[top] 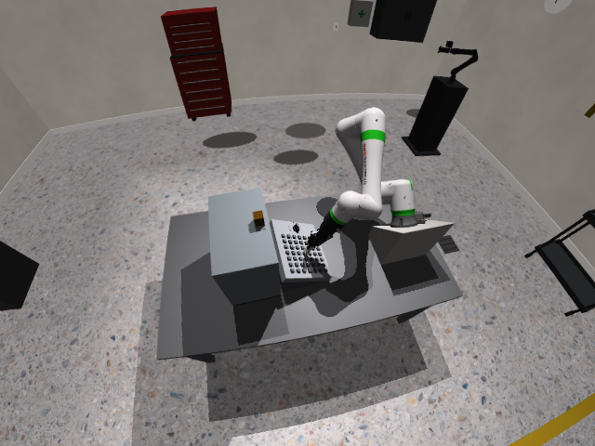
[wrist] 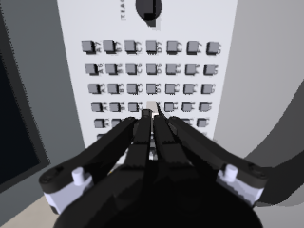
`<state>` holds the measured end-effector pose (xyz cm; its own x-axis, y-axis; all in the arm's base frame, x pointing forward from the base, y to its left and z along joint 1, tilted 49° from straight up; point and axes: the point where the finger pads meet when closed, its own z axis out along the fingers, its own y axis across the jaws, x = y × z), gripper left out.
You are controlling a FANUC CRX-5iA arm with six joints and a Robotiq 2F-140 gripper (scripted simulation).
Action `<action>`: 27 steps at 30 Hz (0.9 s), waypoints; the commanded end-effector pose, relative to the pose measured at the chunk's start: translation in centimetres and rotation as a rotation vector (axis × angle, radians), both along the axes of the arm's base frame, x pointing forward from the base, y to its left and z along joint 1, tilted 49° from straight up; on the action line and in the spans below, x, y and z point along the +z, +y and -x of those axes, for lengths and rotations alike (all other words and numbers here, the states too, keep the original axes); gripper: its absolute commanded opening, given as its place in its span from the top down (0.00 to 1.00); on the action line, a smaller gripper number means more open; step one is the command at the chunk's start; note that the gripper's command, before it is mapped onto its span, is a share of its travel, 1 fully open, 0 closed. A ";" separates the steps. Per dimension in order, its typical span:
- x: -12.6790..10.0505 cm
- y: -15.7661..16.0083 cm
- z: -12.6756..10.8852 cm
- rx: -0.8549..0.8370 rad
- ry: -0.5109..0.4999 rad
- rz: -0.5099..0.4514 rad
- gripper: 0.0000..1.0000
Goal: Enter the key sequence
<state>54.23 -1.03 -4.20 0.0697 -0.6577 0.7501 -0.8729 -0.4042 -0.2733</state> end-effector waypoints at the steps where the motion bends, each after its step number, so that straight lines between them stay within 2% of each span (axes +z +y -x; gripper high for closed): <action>1: 0.0 0.0 -0.1 0.000 0.000 0.000 1.00; 27: -0.7 -0.7 -0.6 0.000 0.000 0.000 1.00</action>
